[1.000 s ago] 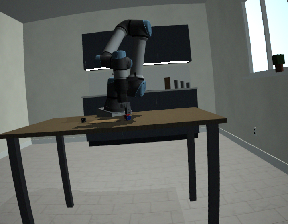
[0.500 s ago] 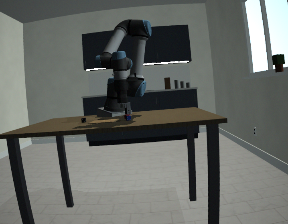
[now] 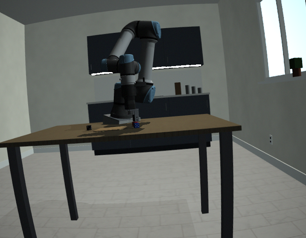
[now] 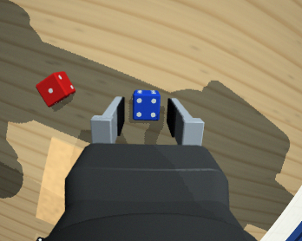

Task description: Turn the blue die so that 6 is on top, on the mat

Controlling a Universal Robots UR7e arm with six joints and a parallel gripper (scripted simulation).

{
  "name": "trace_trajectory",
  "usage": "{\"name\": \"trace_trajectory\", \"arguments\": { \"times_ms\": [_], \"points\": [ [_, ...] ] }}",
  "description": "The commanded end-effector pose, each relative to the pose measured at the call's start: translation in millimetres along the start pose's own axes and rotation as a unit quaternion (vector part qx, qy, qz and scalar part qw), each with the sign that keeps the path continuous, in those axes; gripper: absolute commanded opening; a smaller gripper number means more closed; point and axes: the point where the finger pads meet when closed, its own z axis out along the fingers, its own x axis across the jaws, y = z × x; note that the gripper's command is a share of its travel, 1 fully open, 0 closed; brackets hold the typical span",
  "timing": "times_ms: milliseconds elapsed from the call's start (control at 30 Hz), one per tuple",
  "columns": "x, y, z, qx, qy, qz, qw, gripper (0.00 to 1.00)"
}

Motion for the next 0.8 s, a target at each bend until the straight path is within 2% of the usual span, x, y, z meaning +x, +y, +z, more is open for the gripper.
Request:
{"name": "trace_trajectory", "arguments": {
  "times_ms": [0,567,767],
  "points": [
    [0.4,0.1,-0.4,0.0,0.001,0.0,1.0,0.79],
    [0.4,0.1,0.3,0.0,0.001,0.0,1.0,0.79],
    [0.4,0.1,6.5,0.0,0.001,0.0,1.0,0.79]
  ]
}}
